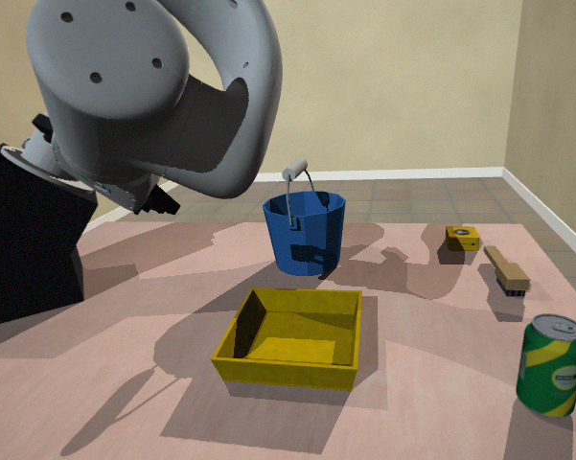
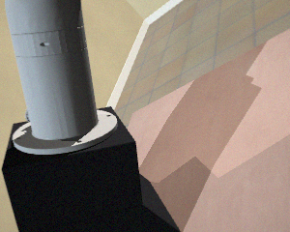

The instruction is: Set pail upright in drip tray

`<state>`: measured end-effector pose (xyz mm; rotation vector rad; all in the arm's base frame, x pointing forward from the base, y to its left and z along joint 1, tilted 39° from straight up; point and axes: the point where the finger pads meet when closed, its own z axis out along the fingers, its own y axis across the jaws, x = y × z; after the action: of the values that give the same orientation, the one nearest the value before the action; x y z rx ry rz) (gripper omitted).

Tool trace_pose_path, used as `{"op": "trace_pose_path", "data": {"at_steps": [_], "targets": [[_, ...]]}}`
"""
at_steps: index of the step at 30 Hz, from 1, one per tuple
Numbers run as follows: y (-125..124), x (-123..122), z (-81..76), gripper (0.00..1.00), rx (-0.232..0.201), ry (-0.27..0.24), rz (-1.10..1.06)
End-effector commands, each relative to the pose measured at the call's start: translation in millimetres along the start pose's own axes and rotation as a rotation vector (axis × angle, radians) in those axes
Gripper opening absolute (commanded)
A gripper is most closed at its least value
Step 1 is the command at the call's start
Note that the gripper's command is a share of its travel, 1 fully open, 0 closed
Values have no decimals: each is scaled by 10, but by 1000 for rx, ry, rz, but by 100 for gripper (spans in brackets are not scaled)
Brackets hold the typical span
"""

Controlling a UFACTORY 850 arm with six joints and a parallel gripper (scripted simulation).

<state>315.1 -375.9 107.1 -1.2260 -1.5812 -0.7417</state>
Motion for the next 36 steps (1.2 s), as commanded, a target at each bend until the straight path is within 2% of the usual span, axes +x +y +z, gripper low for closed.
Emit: {"op": "trace_pose_path", "data": {"at_steps": [1,20,22,25,32,34,35,36], "targets": [[-3,3,-8,100,-1,-1,0],[31,29,-7,100,-4,-9,-1],[137,110,-3,100,-13,-33,-3],[434,348,24,100,-42,-100,-11],[948,804,131,100,-102,-217,-25],[948,804,131,100,-102,-217,-25],[1148,1002,198,100,-130,-264,-31],[1192,1046,214,100,-136,-274,-32]]}}
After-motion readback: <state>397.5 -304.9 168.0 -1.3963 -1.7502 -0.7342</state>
